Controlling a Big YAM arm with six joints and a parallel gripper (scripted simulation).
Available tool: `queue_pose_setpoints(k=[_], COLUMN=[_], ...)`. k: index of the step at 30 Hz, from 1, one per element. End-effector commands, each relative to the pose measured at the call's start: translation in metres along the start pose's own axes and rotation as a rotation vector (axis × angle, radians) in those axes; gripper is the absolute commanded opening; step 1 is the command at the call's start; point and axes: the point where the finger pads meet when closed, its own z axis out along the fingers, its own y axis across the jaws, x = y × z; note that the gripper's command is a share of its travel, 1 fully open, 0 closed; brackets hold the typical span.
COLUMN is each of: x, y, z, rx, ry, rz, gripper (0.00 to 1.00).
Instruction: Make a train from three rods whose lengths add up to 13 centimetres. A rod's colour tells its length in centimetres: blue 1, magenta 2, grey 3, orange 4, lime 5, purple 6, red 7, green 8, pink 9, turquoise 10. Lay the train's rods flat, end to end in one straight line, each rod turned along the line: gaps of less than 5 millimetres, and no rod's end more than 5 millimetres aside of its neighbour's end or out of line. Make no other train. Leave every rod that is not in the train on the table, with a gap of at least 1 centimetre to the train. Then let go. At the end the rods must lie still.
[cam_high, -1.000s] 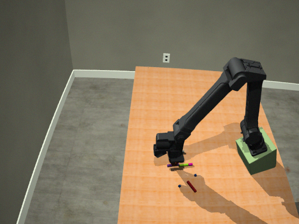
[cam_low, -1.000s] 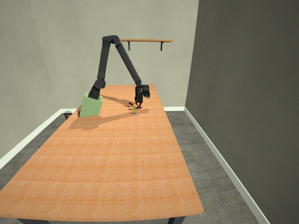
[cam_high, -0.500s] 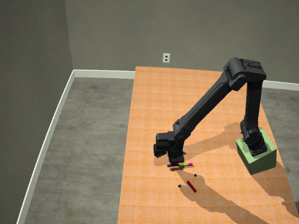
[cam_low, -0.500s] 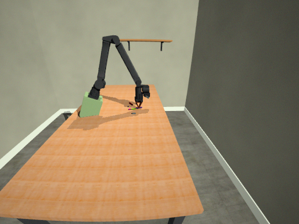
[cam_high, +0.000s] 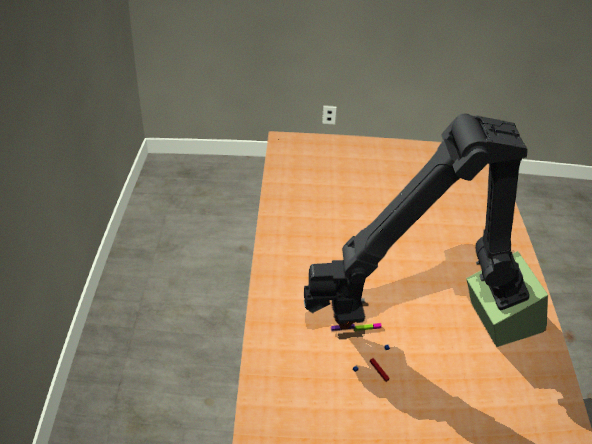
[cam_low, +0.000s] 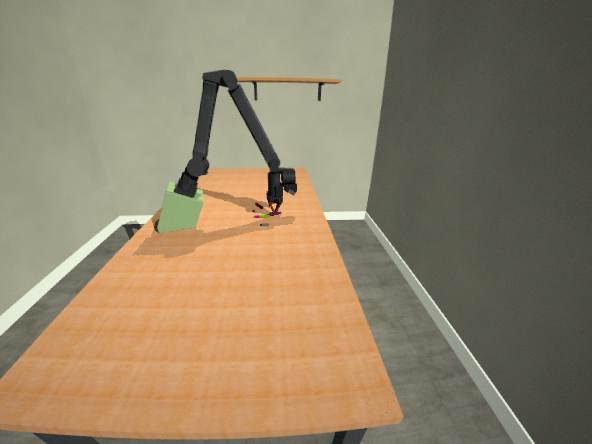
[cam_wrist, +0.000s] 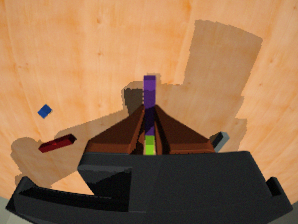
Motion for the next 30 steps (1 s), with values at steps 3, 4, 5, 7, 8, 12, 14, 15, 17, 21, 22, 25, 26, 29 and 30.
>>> queue_pose_setpoints(k=[3,4,5,7,8,12,14,15,17,21,22,25,26,29,30], x=[-0.0121,-0.0121,-0.0121,-0.0121,-0.0121,-0.0144,-0.0175,-0.0179,-0.0184,-0.0191,-0.0201,-0.0202,-0.0202,-0.0153,-0.0154], y=[0.0031,0.0031,0.0031,0.0031,0.0031,0.0029,0.0026,0.0025,0.0024,0.0021,0.002,0.0018,0.0018,0.002,0.002], z=[-0.0007,-0.0007,-0.0007,-0.0007,-0.0007,-0.0014,-0.0024,-0.0024,-0.0024,-0.0024,-0.0024,-0.0025,-0.0025,-0.0009,-0.0009], rx=[-0.002,-0.002,-0.002,-0.002,-0.002,-0.001,-0.001,-0.001,-0.001,-0.001,0.0,0.0,0.0,-0.001,-0.001], ry=[-0.01,-0.01,-0.01,-0.01,-0.01,-0.013,-0.016,-0.017,-0.018,-0.017,-0.019,-0.018,-0.018,-0.009,-0.009], rz=[-0.018,-0.018,-0.018,-0.018,-0.018,-0.018,-0.019,-0.019,-0.019,-0.018,-0.019,-0.018,-0.018,-0.017,-0.017], gripper=[0.04,0.04,0.04,0.04,0.04,0.04,0.04,0.04,0.04,0.04,0.04,0.04,0.04,0.04,0.04])
